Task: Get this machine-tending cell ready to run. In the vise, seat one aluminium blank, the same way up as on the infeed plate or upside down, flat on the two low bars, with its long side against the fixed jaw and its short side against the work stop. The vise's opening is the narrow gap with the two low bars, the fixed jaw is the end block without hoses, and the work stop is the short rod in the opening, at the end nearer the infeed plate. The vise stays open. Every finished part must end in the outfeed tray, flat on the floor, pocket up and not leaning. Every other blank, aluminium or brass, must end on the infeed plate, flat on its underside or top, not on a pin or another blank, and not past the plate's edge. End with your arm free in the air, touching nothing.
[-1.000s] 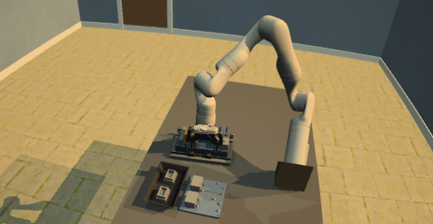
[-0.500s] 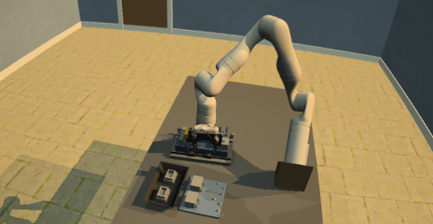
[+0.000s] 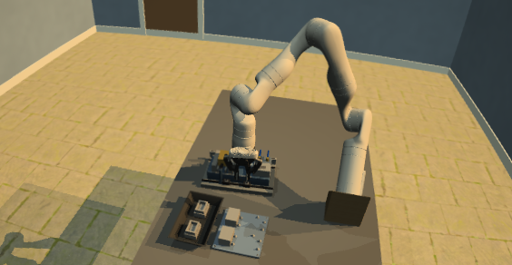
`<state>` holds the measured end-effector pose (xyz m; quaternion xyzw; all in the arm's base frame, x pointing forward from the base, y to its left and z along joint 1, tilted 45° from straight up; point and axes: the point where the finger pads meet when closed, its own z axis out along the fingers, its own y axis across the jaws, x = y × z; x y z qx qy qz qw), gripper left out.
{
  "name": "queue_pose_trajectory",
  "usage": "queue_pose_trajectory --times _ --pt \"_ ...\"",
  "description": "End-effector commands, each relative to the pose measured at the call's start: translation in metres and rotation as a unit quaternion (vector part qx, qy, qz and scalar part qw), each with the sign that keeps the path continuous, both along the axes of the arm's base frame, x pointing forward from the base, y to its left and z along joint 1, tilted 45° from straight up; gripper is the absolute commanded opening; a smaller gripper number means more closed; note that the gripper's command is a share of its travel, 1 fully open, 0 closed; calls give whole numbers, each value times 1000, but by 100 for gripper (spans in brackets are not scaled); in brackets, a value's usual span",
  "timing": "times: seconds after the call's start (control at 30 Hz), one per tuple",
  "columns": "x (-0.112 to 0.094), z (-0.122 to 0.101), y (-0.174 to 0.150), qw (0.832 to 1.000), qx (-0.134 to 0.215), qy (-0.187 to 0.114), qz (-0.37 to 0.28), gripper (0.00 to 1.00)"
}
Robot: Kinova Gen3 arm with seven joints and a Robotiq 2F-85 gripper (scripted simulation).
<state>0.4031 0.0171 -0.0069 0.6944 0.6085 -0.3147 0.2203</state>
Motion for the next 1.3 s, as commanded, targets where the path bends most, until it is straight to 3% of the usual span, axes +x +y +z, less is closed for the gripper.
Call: queue_pose_trajectory --times 0.0,0.7,1.27 --pt "0 0 1 1000 1 -1 1 0" --pt "0 -1 0 1000 1 -1 1 0" --pt "-3 -15 -14 1000 1 -1 1 0"
